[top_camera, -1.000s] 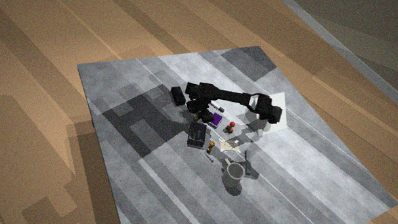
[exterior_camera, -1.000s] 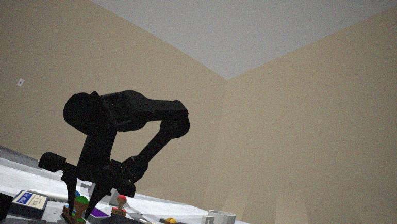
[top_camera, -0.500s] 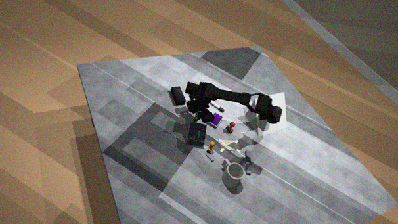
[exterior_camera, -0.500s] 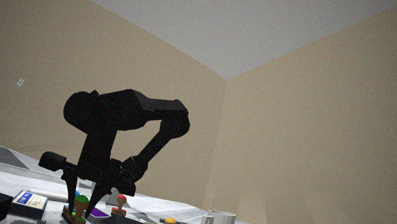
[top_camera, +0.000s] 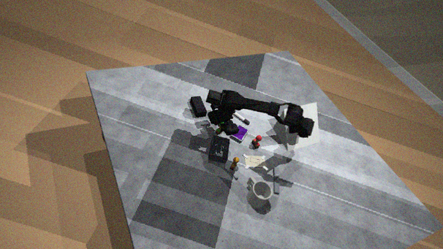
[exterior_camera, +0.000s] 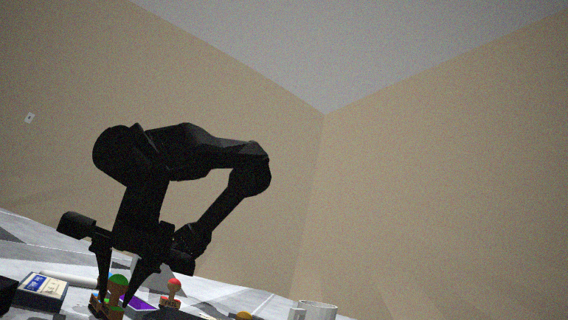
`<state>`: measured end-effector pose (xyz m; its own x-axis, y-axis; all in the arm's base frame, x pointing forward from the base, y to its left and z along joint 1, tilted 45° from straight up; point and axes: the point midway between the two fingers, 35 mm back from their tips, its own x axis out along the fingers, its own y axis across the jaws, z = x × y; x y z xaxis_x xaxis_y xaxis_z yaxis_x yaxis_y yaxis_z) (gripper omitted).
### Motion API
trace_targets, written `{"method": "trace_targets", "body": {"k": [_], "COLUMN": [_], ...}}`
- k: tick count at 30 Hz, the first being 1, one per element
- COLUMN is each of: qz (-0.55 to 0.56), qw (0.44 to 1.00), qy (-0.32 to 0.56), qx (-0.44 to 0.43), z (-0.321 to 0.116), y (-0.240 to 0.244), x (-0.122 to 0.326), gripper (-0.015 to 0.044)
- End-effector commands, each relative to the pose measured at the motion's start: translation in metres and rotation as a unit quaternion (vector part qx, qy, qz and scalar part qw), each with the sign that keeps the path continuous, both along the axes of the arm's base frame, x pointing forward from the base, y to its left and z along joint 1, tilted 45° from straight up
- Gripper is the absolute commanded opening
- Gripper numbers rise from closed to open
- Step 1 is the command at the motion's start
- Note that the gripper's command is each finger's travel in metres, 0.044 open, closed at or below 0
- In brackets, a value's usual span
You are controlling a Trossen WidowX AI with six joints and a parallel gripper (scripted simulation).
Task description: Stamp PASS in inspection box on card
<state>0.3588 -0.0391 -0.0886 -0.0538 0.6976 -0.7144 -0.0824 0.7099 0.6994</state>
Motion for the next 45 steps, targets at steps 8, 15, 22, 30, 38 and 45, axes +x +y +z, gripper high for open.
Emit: {"method": "trace_targets", "body": {"k": [8, 15, 22, 30, 38, 45], "qz": [0.002, 0.002, 0.002, 0.002, 0.002, 0.002], "qw": [1.0, 1.0, 1.0, 1.0, 1.0, 1.0], "qy": [-0.003, -0.003, -0.003, -0.003, -0.003, -0.003], "qx": [-0.002, -0.002, -0.002, -0.003, -0.003, -0.003], "z": [0.004, 0.007, 0.009, 0.012, 0.015, 0.017], "y": [-0.005, -0.007, -0.01, -0.013, -0.015, -0.018], "x": [0.001, 0.002, 0.002, 0.003, 0.003, 0.003], "gripper": [0.0, 0.0, 0.0, 0.0, 0.0, 0.0]}}
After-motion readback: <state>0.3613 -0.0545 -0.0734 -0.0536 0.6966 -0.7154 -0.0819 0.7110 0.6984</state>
